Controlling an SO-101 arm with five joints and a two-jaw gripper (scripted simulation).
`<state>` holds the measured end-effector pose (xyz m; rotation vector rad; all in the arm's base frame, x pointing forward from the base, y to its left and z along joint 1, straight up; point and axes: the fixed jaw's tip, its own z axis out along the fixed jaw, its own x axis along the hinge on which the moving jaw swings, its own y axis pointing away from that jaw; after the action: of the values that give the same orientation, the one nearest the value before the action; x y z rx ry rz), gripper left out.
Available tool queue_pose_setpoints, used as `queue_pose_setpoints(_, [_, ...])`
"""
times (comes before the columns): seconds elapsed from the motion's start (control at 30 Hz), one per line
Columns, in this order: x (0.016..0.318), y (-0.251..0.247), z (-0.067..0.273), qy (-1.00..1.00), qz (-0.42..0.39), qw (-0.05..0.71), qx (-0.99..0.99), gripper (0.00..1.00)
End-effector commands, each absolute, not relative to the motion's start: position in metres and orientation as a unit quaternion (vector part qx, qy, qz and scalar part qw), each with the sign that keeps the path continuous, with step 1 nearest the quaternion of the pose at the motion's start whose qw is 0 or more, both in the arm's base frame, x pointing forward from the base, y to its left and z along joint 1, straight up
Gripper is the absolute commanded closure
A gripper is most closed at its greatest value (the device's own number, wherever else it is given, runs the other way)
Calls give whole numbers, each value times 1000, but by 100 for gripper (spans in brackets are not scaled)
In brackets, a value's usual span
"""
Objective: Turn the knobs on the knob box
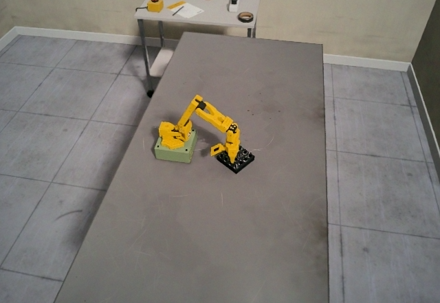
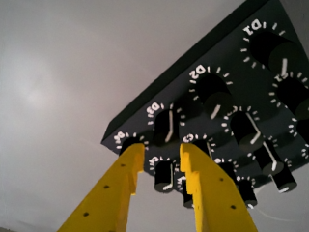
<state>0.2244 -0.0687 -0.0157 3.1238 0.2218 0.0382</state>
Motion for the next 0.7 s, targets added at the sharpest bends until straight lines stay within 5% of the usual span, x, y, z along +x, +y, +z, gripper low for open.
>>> queue_pose_setpoints(0.0, [221, -65, -25, 74, 1, 0, 997, 90])
queue_pose_setpoints(0.67, [218, -64, -33, 74, 1, 0, 997, 90])
